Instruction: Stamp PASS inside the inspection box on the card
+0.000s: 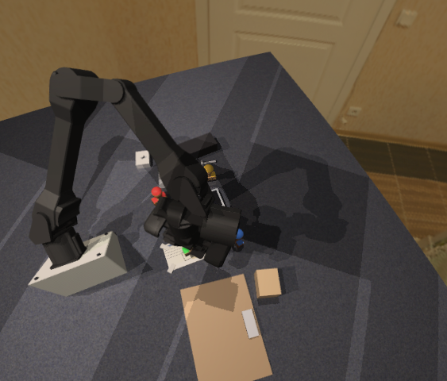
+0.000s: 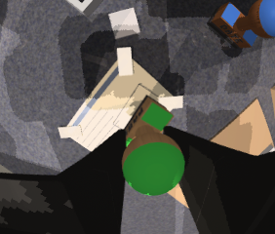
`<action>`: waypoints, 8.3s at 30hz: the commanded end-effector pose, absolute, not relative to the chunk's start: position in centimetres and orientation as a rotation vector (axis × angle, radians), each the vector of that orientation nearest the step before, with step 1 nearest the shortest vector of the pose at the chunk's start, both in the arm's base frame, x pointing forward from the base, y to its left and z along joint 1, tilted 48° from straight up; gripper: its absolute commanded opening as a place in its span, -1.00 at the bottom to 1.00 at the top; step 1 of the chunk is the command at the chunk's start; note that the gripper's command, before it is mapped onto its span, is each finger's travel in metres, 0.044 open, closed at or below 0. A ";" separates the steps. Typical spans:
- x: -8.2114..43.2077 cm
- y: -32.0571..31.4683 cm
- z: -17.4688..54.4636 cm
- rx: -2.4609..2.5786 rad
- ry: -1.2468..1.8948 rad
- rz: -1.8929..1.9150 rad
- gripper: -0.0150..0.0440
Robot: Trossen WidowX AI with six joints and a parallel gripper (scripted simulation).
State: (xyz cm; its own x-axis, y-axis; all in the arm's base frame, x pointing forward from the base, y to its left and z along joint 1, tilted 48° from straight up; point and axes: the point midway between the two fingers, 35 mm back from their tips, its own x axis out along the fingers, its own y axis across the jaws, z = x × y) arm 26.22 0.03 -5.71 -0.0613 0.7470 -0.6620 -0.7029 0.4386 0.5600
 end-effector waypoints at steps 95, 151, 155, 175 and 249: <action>25.8 2.3 -7.6 0.066 1.117 1.186 -0.49; 25.9 1.7 -7.0 0.066 1.118 1.186 -0.49; 25.9 1.6 -6.9 0.065 1.118 1.186 -0.49; 26.3 -0.8 -5.0 0.063 1.120 1.183 -0.49; 39.5 -5.5 -7.5 0.052 1.109 1.187 -0.49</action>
State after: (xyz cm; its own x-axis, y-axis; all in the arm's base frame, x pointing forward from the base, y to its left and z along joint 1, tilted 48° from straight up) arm 39.20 -5.74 -7.24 -0.0590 0.7516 -0.6570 -0.7080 0.4324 0.5583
